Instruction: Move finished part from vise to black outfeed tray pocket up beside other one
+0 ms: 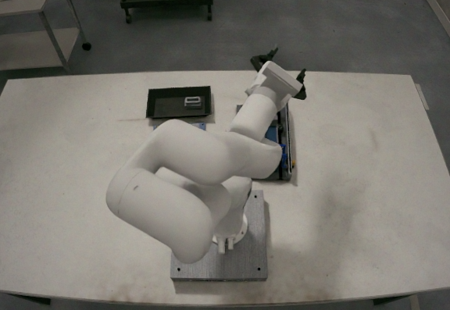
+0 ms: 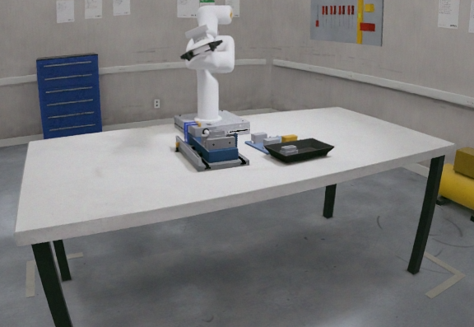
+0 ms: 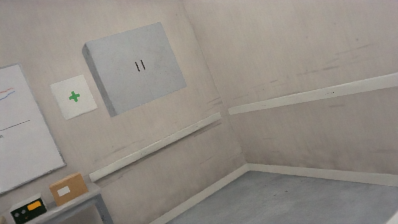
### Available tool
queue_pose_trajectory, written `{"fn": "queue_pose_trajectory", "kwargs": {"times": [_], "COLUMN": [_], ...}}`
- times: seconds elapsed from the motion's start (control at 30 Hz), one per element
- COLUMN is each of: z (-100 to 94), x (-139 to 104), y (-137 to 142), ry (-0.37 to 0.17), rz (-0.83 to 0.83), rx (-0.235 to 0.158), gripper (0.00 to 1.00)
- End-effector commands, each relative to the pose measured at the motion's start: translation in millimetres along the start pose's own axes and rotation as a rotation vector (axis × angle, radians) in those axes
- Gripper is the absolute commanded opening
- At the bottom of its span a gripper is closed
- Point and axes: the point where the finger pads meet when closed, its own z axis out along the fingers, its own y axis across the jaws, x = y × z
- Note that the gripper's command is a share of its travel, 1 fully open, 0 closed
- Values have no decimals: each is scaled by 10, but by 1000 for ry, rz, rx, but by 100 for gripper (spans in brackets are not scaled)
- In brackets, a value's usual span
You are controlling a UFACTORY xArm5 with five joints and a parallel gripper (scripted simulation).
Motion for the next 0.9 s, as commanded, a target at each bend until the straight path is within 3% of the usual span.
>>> {"fn": "queue_pose_trajectory", "kwargs": {"times": [0.0, 0.63, 0.77, 0.87], "z": [2, 16, 146, 344], "x": [14, 6, -79, -234], "y": [-6, -5, 1, 12], "ry": [3, -4, -68, -174], "rz": [0, 4, 46, 114], "rx": [1, -1, -21, -61], "gripper": [100, 100, 100, 100]}}
